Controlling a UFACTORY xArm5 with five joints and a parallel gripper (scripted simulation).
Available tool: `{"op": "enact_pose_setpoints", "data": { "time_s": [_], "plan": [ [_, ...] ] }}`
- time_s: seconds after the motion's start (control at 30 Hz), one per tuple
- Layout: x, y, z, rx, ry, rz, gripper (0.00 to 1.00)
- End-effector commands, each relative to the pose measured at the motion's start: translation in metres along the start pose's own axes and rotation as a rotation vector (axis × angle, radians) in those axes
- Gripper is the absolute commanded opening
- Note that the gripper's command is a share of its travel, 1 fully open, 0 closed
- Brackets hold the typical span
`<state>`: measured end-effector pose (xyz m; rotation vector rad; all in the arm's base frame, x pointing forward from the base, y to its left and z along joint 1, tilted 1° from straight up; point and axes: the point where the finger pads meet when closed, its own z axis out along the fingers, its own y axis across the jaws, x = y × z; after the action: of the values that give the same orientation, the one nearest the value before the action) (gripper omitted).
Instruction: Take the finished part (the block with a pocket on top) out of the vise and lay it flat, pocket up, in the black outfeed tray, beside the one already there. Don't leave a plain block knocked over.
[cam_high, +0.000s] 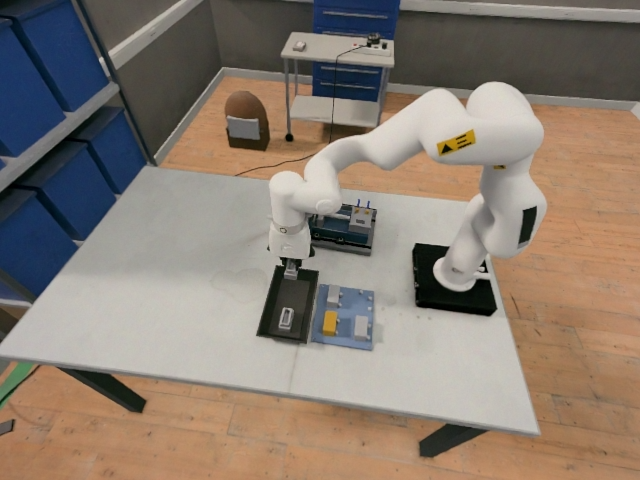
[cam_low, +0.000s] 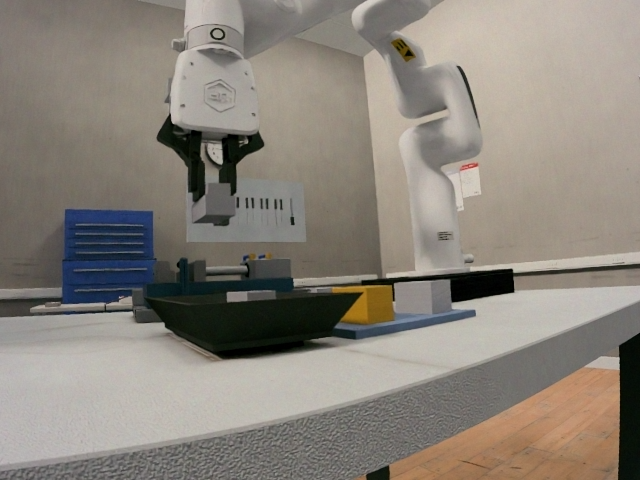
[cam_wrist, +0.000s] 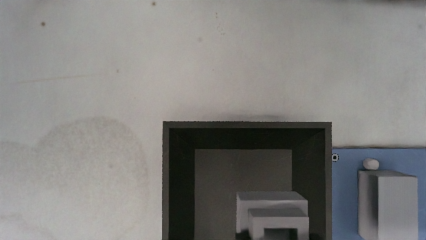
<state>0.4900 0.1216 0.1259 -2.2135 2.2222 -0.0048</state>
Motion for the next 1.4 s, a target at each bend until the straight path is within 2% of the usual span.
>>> {"op": "enact_pose_setpoints", "data": {
  "time_s": [0.0, 0.97, 1.37],
  "plan": [
    [-0.0004, -0.0015, -0.0020, 0.005, -0.001, 0.000, 0.00],
    [-0.0004, -0.0015, -0.0016, 0.005, -0.001, 0.000, 0.00],
    [-0.0003, -0.0015, 0.0044, 0.005, -0.001, 0.001, 0.00]
  ]
}}
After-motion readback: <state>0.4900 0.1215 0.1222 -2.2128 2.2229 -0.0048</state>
